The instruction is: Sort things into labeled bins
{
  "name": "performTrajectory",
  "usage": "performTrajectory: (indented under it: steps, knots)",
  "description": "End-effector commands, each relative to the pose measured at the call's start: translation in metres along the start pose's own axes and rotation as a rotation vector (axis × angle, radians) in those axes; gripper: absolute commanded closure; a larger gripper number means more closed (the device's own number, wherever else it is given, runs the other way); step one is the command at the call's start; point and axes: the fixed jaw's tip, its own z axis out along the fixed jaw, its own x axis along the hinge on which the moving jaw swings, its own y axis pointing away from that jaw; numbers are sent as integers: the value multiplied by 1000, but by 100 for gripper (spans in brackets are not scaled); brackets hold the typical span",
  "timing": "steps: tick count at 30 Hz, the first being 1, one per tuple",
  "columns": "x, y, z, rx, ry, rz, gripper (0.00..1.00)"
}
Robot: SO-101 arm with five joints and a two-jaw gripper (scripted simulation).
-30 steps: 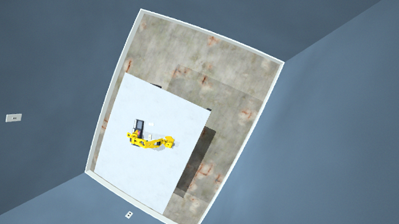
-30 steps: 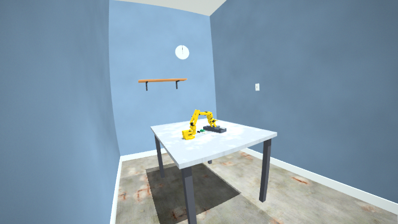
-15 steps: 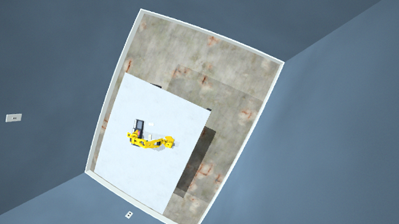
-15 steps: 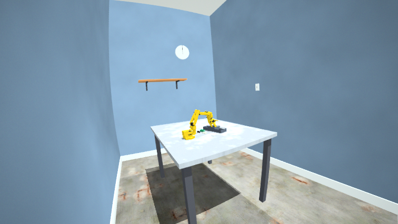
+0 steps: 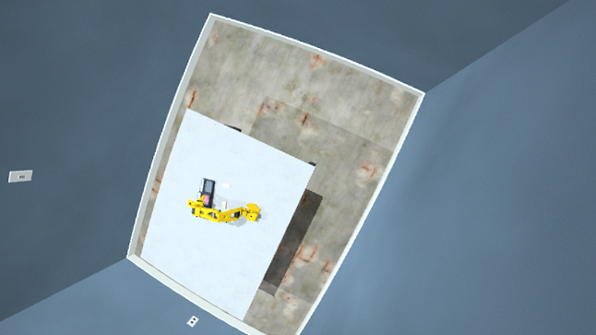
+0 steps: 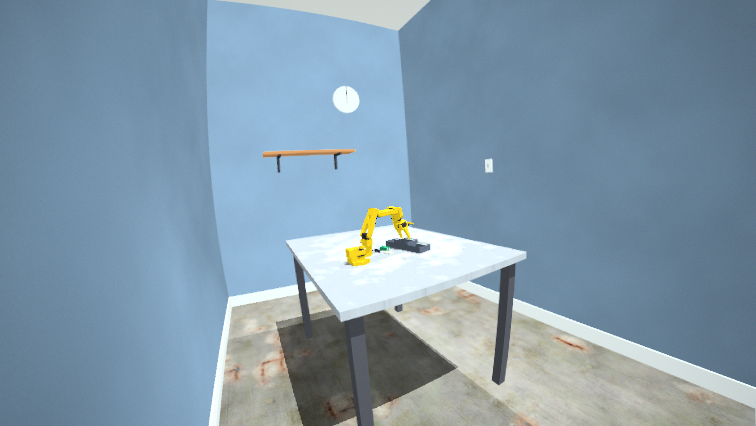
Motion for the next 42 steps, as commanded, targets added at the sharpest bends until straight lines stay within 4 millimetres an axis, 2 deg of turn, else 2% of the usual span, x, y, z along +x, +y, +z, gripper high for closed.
performTrajectory:
  steps: [1,30,35,42]
  knots:
    - [-11,2,-24,-6,-77,1,68]
    - [-10,1,-27,-5,-75,0,68]
    - [-6,-7,-27,6,-62,-11,68]
    - [6,-32,-28,31,-21,-41,69]
